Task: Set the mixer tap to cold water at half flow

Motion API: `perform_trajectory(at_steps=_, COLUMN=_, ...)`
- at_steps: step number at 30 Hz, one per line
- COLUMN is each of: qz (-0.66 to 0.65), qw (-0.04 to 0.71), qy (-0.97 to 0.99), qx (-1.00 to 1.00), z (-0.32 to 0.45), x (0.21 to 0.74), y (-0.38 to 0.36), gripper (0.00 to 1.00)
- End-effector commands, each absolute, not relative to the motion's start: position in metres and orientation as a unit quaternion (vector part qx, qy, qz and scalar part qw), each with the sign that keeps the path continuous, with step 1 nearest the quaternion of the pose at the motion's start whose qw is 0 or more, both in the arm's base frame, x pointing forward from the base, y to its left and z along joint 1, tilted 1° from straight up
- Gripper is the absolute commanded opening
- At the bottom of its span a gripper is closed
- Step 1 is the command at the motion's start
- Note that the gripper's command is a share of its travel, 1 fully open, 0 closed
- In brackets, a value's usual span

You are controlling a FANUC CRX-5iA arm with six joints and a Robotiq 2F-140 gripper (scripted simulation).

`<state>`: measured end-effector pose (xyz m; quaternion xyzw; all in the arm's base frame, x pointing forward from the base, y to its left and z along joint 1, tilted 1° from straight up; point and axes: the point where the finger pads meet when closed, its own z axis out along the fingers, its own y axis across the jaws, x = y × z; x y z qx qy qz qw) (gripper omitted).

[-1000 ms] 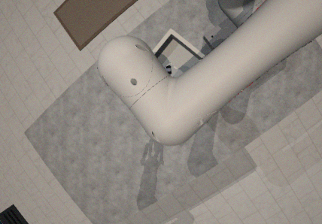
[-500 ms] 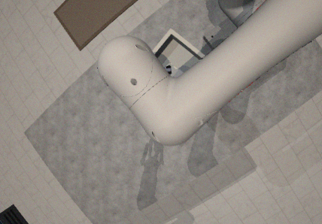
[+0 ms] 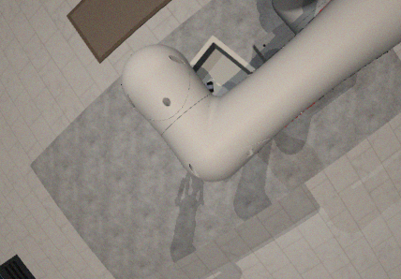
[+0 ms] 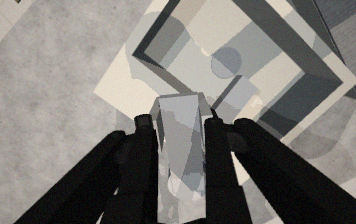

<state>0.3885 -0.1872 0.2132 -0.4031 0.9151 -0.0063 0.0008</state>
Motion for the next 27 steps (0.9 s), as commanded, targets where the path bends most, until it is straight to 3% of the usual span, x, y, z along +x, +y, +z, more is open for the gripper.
perform_trajectory(at_steps=1, qz=-0.006, qw=0.001, qy=0.915, qx=-0.403, z=0.213, x=0.389, y=-0.187, gripper=0.0)
perform_trajectory(at_steps=27, qz=-0.006, qw=0.001, qy=0.915, qx=-0.403, z=0.227, x=0.392, y=-0.184, gripper=0.0)
